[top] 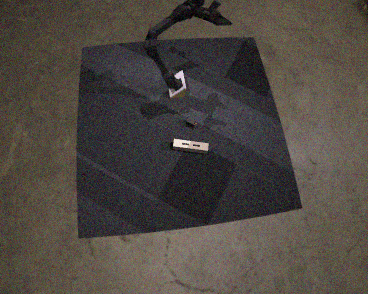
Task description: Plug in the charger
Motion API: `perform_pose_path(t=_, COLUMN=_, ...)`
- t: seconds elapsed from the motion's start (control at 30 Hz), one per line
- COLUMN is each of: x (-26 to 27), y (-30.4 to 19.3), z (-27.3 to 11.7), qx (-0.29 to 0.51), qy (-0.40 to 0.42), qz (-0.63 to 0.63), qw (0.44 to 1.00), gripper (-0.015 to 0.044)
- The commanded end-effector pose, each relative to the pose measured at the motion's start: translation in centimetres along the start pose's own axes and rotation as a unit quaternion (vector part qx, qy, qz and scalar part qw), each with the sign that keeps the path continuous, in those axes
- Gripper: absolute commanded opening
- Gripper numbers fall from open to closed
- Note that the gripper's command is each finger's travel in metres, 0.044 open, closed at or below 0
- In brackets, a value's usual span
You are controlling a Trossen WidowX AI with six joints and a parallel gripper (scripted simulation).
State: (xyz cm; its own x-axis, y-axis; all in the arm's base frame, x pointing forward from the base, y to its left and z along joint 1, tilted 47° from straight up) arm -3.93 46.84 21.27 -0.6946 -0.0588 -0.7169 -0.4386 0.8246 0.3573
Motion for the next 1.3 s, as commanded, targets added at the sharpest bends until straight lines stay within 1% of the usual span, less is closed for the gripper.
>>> perform_pose_path(t=0.0, x=0.0, y=-0.1, z=0.1, qx=0.001, qy=0.0, qz=0.0, qw=1.0, gripper=0.0426)
perform_pose_path(t=0.03, x=-0.1, y=-0.3, z=0.3, qx=0.005, qy=0.0, qz=0.0, qw=1.0, gripper=0.044)
perform_pose_path(t=0.7, x=-4.0, y=-9.8, z=8.0, qx=0.163, qy=0.004, qz=0.018, qw=0.986, gripper=0.044)
perform_pose_path(t=1.27, x=-6.5, y=-19.3, z=12.0, qx=0.301, qy=0.015, qz=0.064, qw=0.951, gripper=0.044)
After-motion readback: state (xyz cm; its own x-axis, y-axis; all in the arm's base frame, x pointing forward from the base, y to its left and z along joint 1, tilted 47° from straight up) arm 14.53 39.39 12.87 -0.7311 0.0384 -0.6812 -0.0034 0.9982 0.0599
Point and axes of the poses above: the point midway between the two fingers, 35 mm back from their tips, its own z axis out along the fingers, its own x axis across the jaws, y = z × x, the point moved 5 cm from there along -z, back along the fingers, and after that the axes turned 10 degrees about z, right-handed, at the moved point
